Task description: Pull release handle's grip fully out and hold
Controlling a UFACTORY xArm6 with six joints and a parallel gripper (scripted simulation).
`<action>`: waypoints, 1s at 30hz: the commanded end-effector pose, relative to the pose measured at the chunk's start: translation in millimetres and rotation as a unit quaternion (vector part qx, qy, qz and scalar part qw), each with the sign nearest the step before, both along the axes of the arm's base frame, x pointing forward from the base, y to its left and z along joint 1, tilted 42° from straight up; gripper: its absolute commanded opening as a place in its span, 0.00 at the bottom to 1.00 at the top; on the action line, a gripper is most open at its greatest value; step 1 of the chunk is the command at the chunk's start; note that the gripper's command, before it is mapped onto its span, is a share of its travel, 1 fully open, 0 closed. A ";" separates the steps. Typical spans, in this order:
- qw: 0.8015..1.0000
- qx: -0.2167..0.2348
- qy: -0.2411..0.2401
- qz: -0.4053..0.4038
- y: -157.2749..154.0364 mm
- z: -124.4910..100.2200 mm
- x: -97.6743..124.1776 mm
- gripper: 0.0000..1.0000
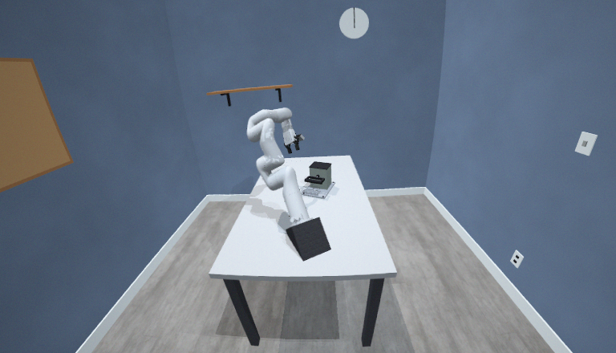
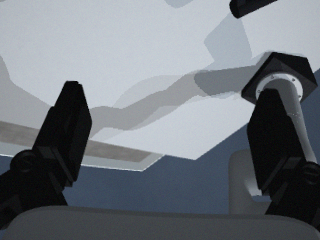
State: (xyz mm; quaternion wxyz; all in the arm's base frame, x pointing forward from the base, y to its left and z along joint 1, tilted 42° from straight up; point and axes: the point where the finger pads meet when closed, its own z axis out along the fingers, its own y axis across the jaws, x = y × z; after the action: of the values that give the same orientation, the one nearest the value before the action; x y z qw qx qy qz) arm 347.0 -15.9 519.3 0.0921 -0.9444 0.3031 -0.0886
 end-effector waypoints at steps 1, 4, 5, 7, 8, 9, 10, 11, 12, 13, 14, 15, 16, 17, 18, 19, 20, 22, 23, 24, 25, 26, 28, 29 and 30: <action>0.999 0.030 0.014 0.003 -1.1 -32.8 -13.7 1.00; 0.998 0.049 0.027 0.002 -0.5 -53.4 -22.0 1.00; 0.998 0.049 0.027 0.002 -0.5 -53.4 -22.0 1.00; 0.997 0.070 0.038 0.000 0.7 -74.2 -30.8 1.00; 0.997 0.070 0.038 0.000 0.7 -74.2 -30.8 1.00; 0.996 0.080 0.043 -0.001 1.5 -84.6 -35.3 1.00; 0.996 0.080 0.043 -0.001 1.5 -84.6 -35.3 1.00; 0.993 0.093 0.065 -0.026 -1.3 -101.0 -40.4 1.00; 0.993 0.093 0.065 -0.026 -1.3 -101.0 -40.4 1.00; 0.989 0.105 0.092 -0.056 -4.4 -118.3 -46.4 1.00; 0.986 0.110 0.102 -0.068 -5.5 -125.0 -48.9 1.00; 0.985 0.113 0.108 -0.075 -6.1 -128.9 -50.5 1.00; 0.983 0.116 0.117 -0.084 -6.8 -134.0 -52.6 1.00; 0.980 0.120 0.126 -0.095 -7.6 -139.9 -55.1 1.00; 0.977 0.124 0.136 -0.106 -8.4 -146.0 -57.8 1.00; 0.974 0.129 0.145 -0.117 -9.1 -152.0 -60.6 1.00; 0.971 0.132 0.155 -0.128 -9.7 -157.8 -63.4 1.00; 0.971 0.132 0.155 -0.128 -9.7 -157.8 -63.4 1.00; 0.962 0.144 0.172 -0.155 -11.7 -170.0 -69.6 1.00; 0.957 0.155 0.173 -0.175 -14.1 -175.2 -72.1 1.00; 0.954 0.163 0.168 -0.186 -16.0 -176.4 -72.5 1.00; 0.952 0.170 0.163 -0.197 -17.9 -177.5 -72.8 1.00; 0.945 0.185 0.154 -0.220 -21.9 -179.8 -73.5 1.00; 0.942 0.192 0.149 -0.231 -24.0 -181.0 -73.8 1.00; 0.939 0.199 0.144 -0.242 -26.0 -182.1 -74.0 1.00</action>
State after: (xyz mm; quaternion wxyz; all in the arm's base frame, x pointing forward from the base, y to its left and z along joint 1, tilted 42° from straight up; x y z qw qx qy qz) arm 277.1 -30.1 348.2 0.1730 -0.8508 0.4855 0.1024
